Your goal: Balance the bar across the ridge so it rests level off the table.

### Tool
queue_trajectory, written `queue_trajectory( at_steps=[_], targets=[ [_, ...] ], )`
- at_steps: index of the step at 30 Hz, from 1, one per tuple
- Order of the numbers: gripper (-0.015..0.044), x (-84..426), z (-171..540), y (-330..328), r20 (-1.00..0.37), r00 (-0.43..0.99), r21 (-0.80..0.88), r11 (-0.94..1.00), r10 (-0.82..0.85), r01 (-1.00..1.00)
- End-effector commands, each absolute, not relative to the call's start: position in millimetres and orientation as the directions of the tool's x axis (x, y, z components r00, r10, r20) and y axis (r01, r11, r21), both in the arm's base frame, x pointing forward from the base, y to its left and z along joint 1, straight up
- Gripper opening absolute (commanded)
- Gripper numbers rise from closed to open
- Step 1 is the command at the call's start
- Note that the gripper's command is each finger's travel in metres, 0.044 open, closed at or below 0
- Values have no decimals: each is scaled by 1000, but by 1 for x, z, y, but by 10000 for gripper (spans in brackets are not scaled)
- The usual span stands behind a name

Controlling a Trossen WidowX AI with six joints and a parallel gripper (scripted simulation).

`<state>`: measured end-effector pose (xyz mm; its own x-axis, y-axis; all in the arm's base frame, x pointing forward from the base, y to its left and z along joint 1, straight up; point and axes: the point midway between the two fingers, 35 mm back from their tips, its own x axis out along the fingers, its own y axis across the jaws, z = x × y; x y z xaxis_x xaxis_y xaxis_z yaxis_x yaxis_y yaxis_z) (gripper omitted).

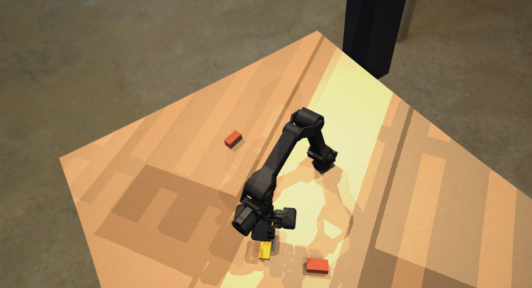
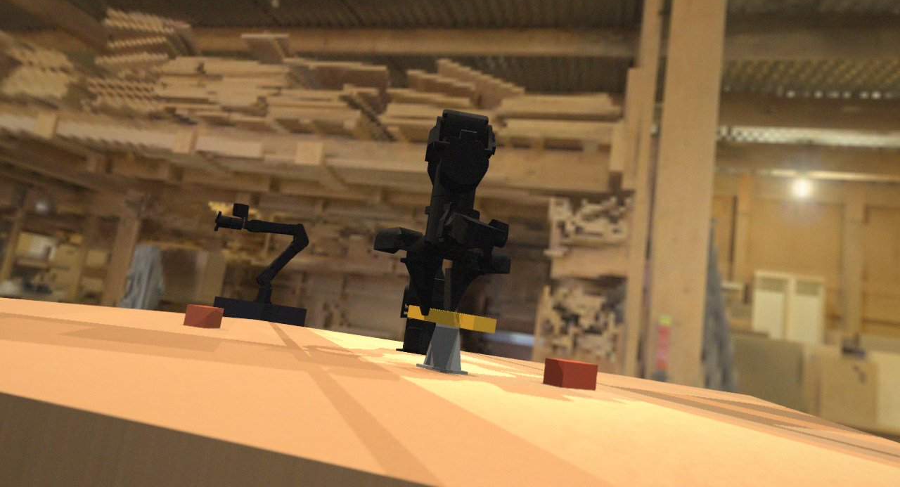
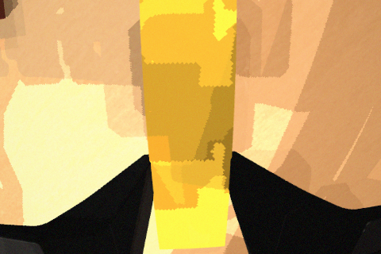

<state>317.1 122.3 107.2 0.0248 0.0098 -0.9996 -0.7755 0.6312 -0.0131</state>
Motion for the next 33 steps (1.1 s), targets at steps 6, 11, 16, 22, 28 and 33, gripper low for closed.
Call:
queue_trajectory(
  at_steps=[6,11,16,22,28,33],
  targets=[
    [0,317,106,122,-1000,26,-14,627,10,-779],
    [0,317,106,122,-1000,26,-14,627,10,-779],
    [0,317,105,122,-1000,26,-14,627,10,-779],
    [0,317,105,122,-1000,26,-14,627,10,-779],
    [0,317,104,122,-1000,26,-14,627,10,-779],
    [0,317,104,122,-1000,26,-14,627,10,-779]
  ],
)
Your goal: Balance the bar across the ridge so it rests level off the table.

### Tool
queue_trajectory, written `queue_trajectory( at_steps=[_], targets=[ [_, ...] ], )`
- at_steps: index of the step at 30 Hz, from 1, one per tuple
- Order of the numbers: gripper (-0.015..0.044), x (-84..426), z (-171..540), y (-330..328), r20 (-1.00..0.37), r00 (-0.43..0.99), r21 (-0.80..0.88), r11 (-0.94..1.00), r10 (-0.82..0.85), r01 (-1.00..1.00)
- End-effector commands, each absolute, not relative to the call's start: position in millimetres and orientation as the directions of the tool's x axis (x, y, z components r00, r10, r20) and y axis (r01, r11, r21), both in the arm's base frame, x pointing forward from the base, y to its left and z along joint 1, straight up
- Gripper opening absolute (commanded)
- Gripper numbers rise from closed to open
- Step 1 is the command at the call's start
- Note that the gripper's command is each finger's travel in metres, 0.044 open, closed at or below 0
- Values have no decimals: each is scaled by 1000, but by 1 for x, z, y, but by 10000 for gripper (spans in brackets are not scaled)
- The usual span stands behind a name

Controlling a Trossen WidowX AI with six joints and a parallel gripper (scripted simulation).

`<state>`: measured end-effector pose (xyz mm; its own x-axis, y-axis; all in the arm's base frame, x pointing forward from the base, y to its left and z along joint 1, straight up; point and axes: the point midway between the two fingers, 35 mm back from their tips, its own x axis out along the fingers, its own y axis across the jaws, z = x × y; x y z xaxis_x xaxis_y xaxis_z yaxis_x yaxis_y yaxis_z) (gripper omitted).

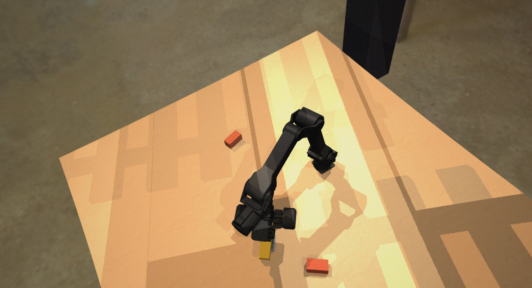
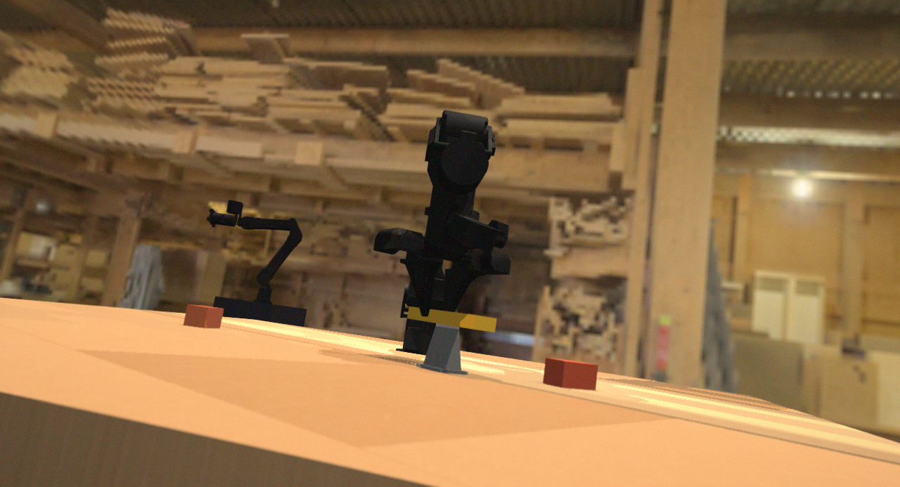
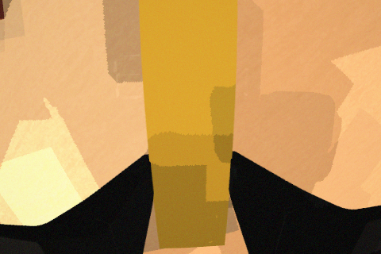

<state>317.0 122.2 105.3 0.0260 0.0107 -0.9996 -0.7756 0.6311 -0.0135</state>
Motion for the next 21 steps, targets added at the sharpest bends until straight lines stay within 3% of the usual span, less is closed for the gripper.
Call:
queue_trajectory(
  at_steps=[1,21],
  targets=[
    [0,317,104,122,-1000,26,-14,627,10,-779],
    [0,317,105,122,-1000,27,-14,631,11,-776]
  ],
)
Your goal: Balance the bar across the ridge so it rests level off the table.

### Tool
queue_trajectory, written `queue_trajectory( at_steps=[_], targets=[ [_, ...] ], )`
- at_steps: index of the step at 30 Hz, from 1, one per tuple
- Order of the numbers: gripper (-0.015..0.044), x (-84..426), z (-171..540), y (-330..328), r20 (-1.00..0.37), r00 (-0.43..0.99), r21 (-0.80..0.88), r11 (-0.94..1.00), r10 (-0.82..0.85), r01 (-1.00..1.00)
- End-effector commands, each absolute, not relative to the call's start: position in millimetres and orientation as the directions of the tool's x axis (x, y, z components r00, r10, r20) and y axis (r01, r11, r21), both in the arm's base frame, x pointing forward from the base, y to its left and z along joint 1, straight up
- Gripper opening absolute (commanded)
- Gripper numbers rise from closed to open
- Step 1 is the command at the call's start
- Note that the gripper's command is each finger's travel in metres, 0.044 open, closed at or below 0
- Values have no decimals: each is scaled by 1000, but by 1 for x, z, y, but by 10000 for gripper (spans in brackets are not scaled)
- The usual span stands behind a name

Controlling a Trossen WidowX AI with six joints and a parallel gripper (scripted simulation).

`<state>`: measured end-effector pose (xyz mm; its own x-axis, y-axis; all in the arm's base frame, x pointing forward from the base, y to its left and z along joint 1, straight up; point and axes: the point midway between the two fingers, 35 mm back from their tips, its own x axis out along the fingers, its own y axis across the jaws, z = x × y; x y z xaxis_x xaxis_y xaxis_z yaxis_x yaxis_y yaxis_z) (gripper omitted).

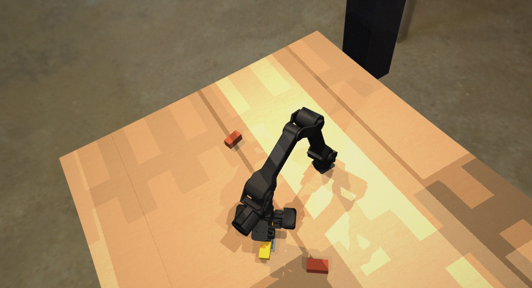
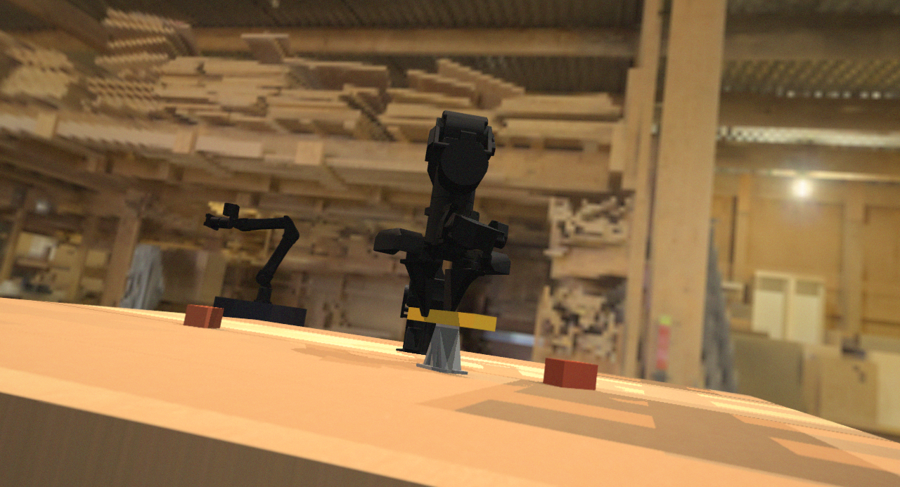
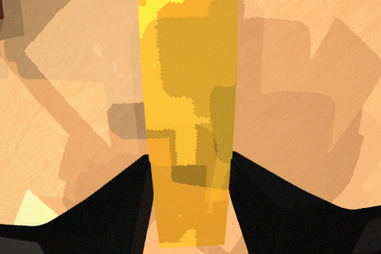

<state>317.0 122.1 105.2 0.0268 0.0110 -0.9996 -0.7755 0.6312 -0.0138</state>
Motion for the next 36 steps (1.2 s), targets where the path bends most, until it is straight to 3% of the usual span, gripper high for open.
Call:
queue_trajectory(
  at_steps=[1,29,36],
  targets=[
    [0,317,105,122,-1000,27,-14,631,11,-776],
    [0,317,105,122,-1000,27,-14,631,11,-776],
    [167,317,105,122,-1000,27,-14,631,11,-776]
  ],
)
